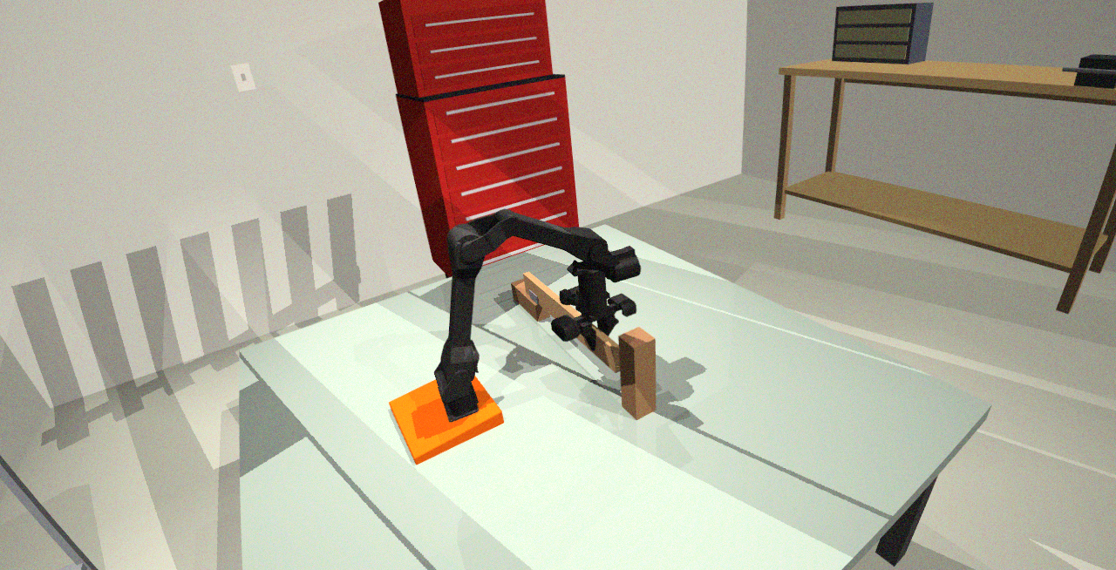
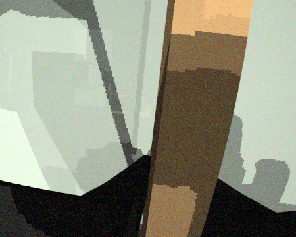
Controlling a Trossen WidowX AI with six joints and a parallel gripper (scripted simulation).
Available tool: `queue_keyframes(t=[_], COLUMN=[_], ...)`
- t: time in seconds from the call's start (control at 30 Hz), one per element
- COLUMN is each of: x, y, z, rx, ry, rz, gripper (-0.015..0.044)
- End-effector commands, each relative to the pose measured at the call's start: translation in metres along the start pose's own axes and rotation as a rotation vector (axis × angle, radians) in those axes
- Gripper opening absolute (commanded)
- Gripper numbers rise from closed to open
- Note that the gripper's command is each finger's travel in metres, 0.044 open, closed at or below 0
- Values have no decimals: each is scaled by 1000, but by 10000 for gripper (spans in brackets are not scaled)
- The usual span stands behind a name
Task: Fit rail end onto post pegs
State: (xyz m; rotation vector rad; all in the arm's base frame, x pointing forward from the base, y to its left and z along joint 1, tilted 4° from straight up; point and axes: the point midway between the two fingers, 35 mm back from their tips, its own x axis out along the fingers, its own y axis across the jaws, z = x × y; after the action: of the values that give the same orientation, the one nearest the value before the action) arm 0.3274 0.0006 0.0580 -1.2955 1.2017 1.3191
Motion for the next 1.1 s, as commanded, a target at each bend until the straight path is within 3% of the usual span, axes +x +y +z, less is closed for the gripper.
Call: queue_keyframes(t=[0.0, 1.07], x=[-2, -2], y=[0, -1], z=[-2, -11], rx=[-4, -4], ry=[-1, 0], rz=[-2, -3], gripper=[0, 0])
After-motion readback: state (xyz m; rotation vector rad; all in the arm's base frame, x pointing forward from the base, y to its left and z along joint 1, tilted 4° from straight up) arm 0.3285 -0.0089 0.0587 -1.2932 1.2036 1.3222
